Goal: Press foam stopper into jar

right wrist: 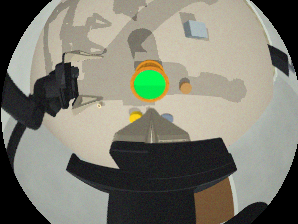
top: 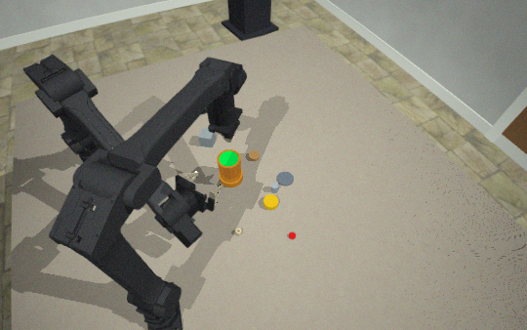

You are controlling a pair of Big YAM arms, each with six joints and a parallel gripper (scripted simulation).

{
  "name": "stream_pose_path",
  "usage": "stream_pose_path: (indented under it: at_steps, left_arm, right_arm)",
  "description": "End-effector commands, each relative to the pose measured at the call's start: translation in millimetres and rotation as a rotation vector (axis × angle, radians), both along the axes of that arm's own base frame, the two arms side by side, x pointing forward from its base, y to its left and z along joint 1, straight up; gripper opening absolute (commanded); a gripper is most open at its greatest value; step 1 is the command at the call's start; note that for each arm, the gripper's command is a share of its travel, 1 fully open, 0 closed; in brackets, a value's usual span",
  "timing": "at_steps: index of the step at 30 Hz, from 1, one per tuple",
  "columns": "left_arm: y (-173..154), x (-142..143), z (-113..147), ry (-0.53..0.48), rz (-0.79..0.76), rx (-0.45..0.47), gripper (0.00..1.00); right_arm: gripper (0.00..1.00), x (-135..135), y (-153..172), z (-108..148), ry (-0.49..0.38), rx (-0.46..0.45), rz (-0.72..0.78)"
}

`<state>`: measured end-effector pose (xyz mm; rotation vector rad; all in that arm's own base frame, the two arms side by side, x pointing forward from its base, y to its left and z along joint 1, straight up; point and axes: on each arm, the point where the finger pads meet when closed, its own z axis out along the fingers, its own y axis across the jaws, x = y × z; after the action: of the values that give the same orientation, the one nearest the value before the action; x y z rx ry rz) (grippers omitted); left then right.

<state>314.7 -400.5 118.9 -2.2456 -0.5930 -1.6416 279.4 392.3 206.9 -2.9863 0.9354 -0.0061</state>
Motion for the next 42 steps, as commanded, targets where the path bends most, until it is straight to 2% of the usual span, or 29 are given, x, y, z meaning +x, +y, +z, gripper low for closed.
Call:
stream_pose_path:
  at_steps: [1, 8, 15, 18, 20, 28, 32, 35, 36, 37, 42]
  left_arm:
    - [0, 9, 9, -0.026, 0.033, -0.076, 0.98]
    - [17, 24, 17, -0.039, 0.108, -0.205, 0.98]
    - [40, 50, 23, -0.072, 0.241, -0.415, 0.98]
    - [43, 54, 17, -0.072, 0.263, -0.436, 0.98]
    - [51, 63, 26, -0.088, 0.305, -0.521, 0.98]
    - [75, 91, 34, -0.13, 0.449, -0.771, 0.98]
    - [82, 99, 30, -0.135, 0.492, -0.836, 0.98]
    - [80, 99, 25, -0.129, 0.494, -0.837, 0.98]
    - [81, 98, 23, -0.126, 0.498, -0.841, 0.98]
    - [87, 104, 40, -0.145, 0.51, -0.884, 0.98]
    - [98, 119, 53, -0.18, 0.556, -0.977, 0.98]
  right_arm:
    - [0.0, 8, -2, 10, -0.022, 0.034, -0.047]
    - [0.0, 26, -8, 20, -0.063, 0.096, -0.159]
    - [0.0, 57, -20, 30, -0.114, 0.187, -0.338]
    - [0.0, 62, -19, 22, -0.112, 0.187, -0.364]
    - [0.0, 72, -25, 35, -0.139, 0.235, -0.424]
    - [0.0, 108, -44, 46, -0.194, 0.345, -0.615]
    - [0.0, 119, -49, 47, -0.208, 0.376, -0.666]
    - [0.0, 119, -47, 44, -0.206, 0.374, -0.669]
    - [0.0, 123, -55, 56, -0.225, 0.397, -0.683]
    - [0.0, 125, -56, 58, -0.23, 0.404, -0.692]
    - [0.0, 138, -67, 67, -0.253, 0.444, -0.755]
